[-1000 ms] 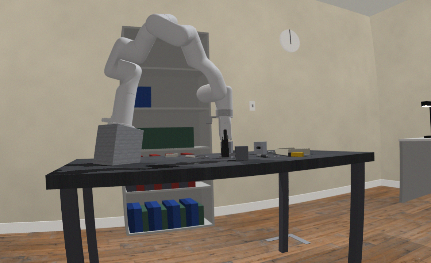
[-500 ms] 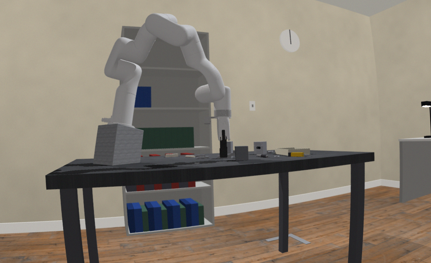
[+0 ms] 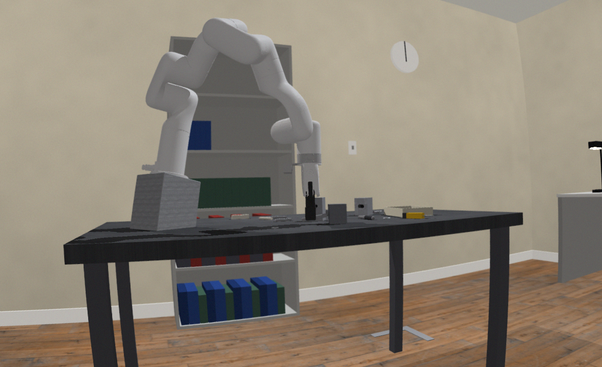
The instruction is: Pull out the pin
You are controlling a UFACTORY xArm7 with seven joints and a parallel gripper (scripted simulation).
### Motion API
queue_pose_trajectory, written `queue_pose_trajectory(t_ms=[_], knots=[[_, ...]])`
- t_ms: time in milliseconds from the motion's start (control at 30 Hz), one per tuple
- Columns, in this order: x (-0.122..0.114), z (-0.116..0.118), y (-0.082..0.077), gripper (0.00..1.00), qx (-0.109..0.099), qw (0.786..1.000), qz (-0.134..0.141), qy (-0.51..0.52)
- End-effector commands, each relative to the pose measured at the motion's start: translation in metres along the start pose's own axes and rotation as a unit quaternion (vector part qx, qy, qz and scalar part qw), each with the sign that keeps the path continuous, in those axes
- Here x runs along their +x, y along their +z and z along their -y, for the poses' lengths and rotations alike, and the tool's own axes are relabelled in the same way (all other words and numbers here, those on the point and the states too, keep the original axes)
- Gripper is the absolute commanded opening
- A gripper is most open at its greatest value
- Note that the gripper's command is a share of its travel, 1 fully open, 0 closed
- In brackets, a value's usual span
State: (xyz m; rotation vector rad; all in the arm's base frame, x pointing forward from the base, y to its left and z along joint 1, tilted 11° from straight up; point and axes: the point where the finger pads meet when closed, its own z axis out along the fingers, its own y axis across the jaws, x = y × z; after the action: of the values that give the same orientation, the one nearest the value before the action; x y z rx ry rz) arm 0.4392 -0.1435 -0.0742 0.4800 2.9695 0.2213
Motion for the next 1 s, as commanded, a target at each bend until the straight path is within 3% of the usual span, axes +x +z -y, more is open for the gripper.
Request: queue_pose_trajectory(t_ms=[0,967], knots=[[-0.0024,0.0005,-0.0014,0.0,0.0,1.0,0.002,0.0],[0.0041,0.0006,-0.0003,0.0,0.0,1.0,0.003,0.0]])
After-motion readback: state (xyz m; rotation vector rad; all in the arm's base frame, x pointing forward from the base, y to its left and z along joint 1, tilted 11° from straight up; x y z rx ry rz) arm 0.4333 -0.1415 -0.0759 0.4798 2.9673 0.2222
